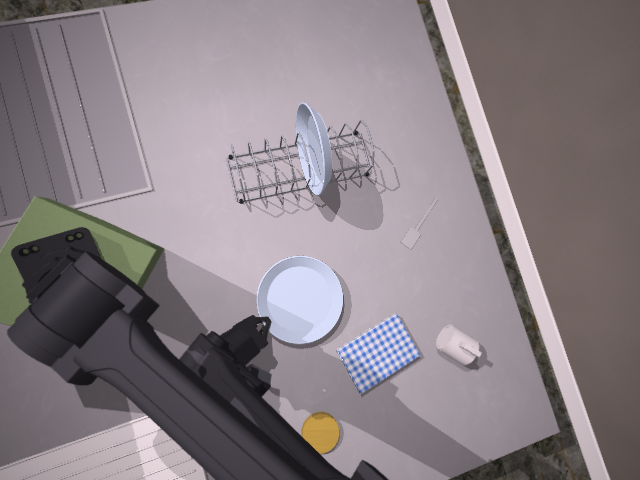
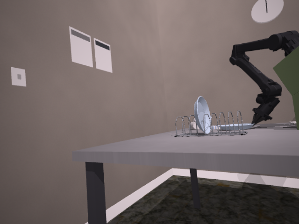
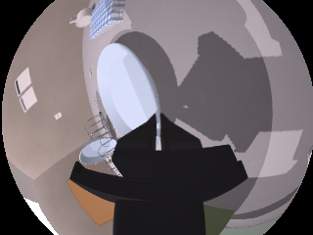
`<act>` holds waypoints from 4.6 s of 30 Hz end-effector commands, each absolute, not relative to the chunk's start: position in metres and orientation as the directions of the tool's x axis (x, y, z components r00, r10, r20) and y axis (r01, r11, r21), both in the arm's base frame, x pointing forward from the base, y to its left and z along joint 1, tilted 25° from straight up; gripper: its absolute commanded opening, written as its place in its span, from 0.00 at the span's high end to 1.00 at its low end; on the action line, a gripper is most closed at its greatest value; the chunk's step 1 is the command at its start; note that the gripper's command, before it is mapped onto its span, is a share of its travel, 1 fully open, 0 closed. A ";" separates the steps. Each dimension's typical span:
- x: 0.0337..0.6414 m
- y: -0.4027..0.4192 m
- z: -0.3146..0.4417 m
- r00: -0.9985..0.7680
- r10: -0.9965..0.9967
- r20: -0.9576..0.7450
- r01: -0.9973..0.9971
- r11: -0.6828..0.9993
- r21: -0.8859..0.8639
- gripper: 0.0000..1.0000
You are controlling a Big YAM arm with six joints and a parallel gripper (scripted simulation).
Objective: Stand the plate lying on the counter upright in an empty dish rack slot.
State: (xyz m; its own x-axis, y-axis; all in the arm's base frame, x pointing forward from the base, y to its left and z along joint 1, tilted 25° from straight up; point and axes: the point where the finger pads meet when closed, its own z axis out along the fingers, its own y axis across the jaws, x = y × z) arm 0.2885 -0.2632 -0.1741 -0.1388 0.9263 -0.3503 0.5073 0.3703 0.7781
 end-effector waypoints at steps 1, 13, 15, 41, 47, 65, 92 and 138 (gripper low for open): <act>0.291 -0.257 -0.177 -0.147 0.928 -0.343 0.508 0.369 0.778 1.00; 0.289 -0.252 -0.170 -0.150 0.932 -0.331 0.521 0.359 0.775 1.00; 0.289 -0.252 -0.171 -0.150 0.932 -0.330 0.524 0.358 0.773 1.00; 0.284 -0.243 -0.156 -0.148 0.935 -0.323 0.606 0.344 0.717 1.00; 0.284 -0.242 -0.151 -0.147 0.933 -0.327 0.639 0.342 0.689 1.00; 0.288 -0.239 -0.130 -0.144 0.930 -0.339 0.743 0.328 0.583 1.00; 0.308 -0.230 -0.085 -0.137 0.923 -0.359 0.893 0.271 0.358 1.00; 0.350 -0.196 -0.024 -0.144 0.925 -0.352 0.989 0.127 -0.071 1.00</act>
State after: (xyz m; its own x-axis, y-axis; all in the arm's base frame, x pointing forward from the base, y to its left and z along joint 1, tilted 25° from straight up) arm 0.3455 -0.2024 -0.0220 -0.1483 0.9197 -0.3634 0.9889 0.1396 -0.0503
